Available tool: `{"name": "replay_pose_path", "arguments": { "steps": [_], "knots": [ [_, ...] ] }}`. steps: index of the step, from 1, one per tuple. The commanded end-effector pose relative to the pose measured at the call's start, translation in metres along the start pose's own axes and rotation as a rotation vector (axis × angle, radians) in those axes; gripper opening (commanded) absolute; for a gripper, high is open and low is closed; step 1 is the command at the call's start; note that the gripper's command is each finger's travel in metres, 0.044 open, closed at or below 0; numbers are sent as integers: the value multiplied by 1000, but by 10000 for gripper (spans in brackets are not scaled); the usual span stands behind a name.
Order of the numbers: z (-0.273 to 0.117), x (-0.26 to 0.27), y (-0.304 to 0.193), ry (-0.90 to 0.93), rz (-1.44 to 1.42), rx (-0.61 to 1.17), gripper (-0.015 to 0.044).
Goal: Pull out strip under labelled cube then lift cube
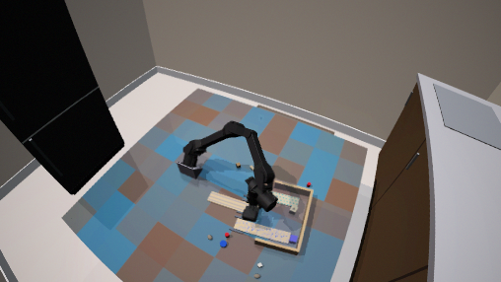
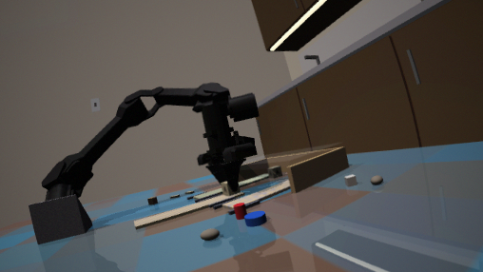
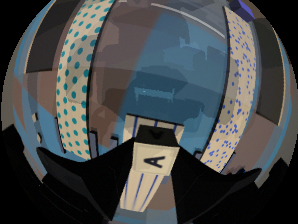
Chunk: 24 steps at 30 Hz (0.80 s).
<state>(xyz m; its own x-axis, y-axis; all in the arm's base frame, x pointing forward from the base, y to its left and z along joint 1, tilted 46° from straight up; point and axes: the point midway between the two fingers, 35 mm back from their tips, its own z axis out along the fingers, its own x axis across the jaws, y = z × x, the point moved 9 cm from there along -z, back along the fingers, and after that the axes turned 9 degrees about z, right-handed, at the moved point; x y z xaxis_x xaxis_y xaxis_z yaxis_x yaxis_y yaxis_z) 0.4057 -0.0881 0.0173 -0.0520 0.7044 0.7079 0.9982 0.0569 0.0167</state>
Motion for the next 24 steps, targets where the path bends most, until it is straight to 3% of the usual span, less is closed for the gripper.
{"name": "replay_pose_path", "arguments": {
  "steps": [1, 11, 24],
  "knots": [
    [-14, 1, -13, -4, 2, -4, 0],
    [-40, 8, -54, -1, 9, -3, 0],
    [-41, 13, -86, -1, 11, -1, 0]
  ]
}}
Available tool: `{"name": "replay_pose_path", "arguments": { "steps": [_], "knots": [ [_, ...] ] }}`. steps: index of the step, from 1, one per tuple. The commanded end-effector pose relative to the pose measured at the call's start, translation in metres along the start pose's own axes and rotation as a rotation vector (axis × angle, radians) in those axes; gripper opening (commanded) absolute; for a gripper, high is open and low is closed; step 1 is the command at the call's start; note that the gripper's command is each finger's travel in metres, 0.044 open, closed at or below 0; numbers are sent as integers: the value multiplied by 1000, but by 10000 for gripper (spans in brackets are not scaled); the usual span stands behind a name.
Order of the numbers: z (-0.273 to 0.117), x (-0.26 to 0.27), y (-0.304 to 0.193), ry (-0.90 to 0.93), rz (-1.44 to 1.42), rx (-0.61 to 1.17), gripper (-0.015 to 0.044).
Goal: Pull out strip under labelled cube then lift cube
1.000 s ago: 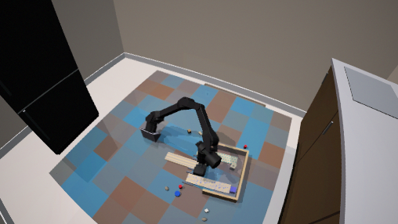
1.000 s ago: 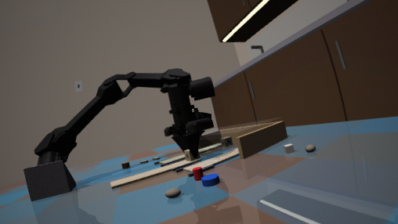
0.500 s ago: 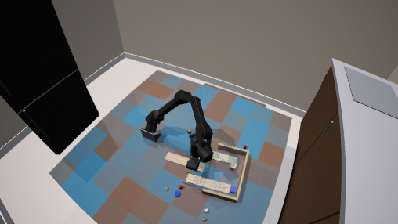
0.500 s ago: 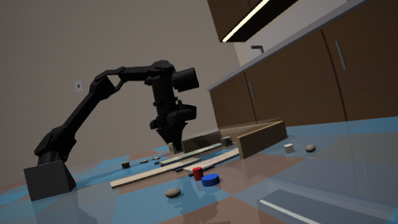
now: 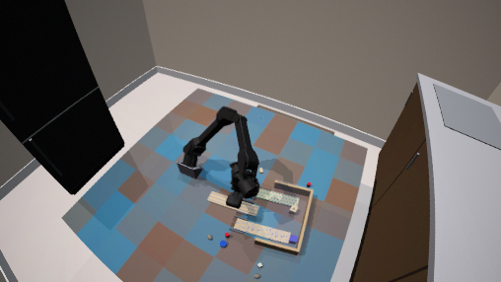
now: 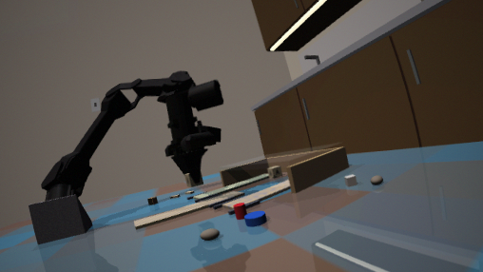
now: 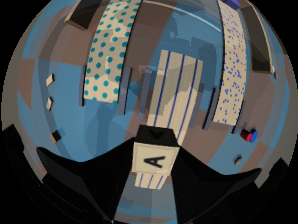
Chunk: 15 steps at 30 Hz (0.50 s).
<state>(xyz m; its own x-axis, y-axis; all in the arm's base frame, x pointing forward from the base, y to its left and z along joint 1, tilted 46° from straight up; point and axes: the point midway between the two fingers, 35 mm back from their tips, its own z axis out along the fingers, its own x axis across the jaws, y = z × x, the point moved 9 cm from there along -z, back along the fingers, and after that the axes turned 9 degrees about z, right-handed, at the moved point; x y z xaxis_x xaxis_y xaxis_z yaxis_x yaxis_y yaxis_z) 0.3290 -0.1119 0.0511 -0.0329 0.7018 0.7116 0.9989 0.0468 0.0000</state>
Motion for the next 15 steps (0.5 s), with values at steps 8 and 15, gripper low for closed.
{"name": "replay_pose_path", "arguments": {
  "steps": [8, 15],
  "knots": [
    [-5, 4, -24, -6, -7, -5, 0],
    [-37, 4, -24, -7, -7, -5, 0]
  ]
}}
